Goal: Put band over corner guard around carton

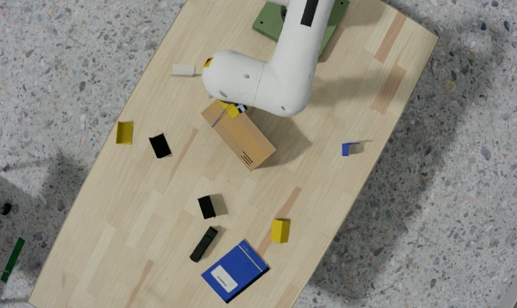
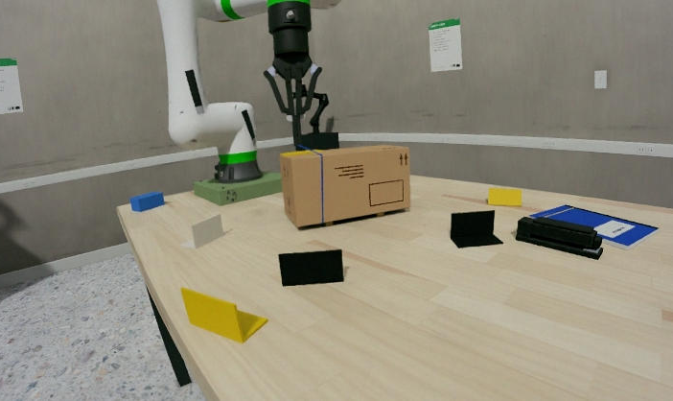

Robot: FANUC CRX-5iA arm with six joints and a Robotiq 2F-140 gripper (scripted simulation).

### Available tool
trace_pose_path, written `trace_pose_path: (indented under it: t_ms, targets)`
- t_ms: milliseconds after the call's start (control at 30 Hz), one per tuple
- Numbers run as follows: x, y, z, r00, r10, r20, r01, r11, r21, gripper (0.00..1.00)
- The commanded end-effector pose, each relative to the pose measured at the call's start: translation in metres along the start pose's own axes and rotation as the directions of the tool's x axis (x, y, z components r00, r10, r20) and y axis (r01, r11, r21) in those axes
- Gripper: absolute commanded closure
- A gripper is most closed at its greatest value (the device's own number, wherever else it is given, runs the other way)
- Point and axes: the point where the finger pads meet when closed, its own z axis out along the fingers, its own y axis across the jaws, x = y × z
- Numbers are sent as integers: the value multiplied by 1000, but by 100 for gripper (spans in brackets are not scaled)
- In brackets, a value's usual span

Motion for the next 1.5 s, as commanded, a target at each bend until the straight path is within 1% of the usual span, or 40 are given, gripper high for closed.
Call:
trace_pose_path:
  t_ms: [0,400,833,1300,1467]
  targets:
    - [-2,0,-1,1000,0,2,0,1000,-1,90]
    - [-13,3,-1,1000,0,2,0,1000,-1,90]
    - [-15,3,-1,1000,0,2,0,1000,-1,90]
    - [-15,3,10,1000,0,2,0,1000,-1,90]
    - [-15,3,11,1000,0,2,0,1000,-1,90]
